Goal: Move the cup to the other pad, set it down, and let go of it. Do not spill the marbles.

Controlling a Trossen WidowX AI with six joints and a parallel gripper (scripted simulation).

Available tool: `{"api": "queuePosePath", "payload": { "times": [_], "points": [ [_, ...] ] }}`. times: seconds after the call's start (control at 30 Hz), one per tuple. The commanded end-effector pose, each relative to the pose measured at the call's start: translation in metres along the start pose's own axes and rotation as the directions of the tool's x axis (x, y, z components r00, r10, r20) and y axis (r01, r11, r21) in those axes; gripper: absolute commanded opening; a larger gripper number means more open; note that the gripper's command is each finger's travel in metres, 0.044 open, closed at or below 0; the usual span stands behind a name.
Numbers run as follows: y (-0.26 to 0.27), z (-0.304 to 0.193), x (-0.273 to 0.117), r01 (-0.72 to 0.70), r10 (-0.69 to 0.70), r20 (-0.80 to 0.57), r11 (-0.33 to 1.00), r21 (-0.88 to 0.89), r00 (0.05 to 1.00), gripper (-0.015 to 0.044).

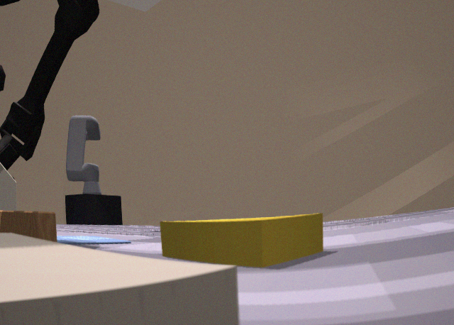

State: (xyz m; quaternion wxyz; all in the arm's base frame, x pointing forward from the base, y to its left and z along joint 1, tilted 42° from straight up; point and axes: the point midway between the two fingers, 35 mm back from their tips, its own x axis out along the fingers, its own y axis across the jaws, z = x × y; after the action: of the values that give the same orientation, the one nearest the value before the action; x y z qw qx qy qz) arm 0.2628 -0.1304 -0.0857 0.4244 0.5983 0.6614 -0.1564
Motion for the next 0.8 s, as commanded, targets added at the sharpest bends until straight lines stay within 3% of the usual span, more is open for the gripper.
{"api": "queuePosePath", "payload": {
  "times": [0.0, 0.77],
  "points": [
    [0.0, 0.0, 0.007, 0.001, -0.001, 0.0, 1.0, 0.003, 1.0, 0.0],
    [0.0, 0.0, 0.05, -0.001, 0.001, -0.002, 1.0, 0.003, 1.0, 0.0]
  ]
}}
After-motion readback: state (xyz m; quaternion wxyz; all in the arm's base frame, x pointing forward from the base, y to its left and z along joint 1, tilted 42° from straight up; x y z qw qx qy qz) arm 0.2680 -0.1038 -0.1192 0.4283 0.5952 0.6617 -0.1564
